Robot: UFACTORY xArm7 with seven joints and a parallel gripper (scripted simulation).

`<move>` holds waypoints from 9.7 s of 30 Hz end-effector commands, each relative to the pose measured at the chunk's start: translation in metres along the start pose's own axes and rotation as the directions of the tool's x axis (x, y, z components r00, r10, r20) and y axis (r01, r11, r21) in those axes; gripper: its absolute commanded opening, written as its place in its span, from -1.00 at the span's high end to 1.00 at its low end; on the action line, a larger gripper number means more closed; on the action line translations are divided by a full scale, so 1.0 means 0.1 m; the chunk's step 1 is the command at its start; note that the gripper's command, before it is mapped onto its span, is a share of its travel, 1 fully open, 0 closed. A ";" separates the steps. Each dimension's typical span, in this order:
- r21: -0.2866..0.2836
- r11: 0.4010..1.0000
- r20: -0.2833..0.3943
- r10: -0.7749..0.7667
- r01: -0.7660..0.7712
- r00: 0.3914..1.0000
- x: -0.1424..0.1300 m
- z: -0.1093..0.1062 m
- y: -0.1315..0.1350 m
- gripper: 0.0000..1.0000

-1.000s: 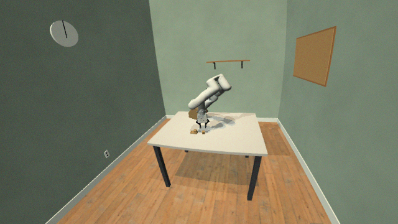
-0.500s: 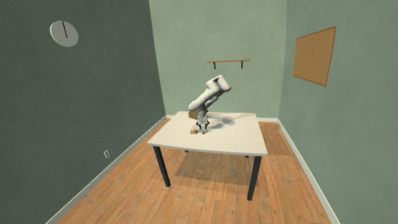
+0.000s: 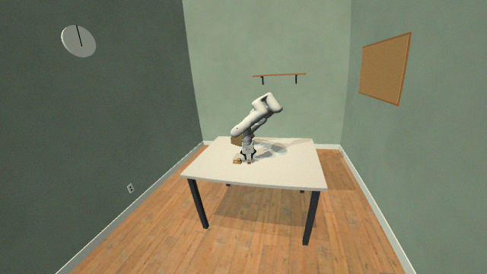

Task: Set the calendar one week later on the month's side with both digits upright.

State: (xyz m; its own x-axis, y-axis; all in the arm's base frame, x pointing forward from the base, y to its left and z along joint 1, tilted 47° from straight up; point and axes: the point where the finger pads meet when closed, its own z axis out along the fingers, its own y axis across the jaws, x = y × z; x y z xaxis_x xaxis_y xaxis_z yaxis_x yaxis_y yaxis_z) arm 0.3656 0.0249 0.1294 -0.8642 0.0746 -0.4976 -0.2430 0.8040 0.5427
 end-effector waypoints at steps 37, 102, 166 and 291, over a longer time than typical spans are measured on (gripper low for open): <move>0.002 1.000 0.003 0.000 0.000 1.000 -0.01 0.00 -0.01 0.05; 0.002 1.000 0.003 0.000 0.000 1.000 -0.01 0.05 -0.02 0.05; 0.002 1.000 0.003 0.000 0.000 1.000 -0.02 0.27 -0.02 0.47; 0.002 -0.096 -0.002 -0.995 0.995 -0.096 -0.01 -0.74 0.00 0.47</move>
State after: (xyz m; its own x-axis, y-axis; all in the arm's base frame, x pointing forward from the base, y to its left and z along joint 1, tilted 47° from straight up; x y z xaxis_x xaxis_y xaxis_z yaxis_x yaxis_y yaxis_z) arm 0.3332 -0.0175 0.1793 0.1993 -0.8047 -0.5592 -0.8798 0.1043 -0.4637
